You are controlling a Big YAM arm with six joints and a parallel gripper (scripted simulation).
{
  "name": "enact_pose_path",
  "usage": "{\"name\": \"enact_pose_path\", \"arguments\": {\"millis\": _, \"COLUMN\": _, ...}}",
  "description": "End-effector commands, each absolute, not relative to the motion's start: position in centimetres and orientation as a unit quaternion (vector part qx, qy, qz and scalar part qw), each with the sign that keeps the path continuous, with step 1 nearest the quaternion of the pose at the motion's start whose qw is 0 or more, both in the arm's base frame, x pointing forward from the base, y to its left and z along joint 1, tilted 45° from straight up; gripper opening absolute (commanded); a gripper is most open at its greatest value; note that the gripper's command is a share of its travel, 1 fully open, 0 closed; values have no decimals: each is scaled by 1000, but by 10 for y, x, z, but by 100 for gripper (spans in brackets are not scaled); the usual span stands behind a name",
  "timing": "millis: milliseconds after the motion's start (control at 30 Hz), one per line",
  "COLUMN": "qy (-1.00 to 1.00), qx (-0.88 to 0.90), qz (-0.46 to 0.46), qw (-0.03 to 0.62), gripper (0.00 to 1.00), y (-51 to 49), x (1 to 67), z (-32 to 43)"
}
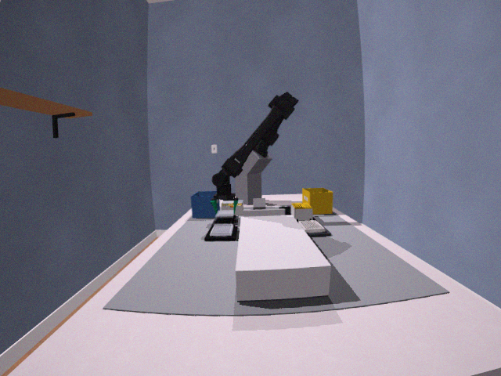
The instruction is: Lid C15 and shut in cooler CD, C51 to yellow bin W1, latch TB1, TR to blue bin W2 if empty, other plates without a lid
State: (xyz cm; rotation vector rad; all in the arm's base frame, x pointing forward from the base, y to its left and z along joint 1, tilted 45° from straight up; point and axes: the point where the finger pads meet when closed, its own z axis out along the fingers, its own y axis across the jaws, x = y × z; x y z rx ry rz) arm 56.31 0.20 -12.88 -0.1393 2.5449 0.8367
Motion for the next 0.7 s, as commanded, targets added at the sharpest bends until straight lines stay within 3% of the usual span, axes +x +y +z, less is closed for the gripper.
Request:
{"name": "enact_pose_path", "arguments": {"millis": 0, "qy": 922, "qx": -62, "qz": 302, "qw": 235, "gripper": 0, "y": 7, "x": 572, "z": -132}}
{"name": "enact_pose_path", "arguments": {"millis": 667, "qy": 923, "qx": -56, "qz": 303, "qw": 232, "gripper": 0, "y": 10, "x": 572, "z": -135}}
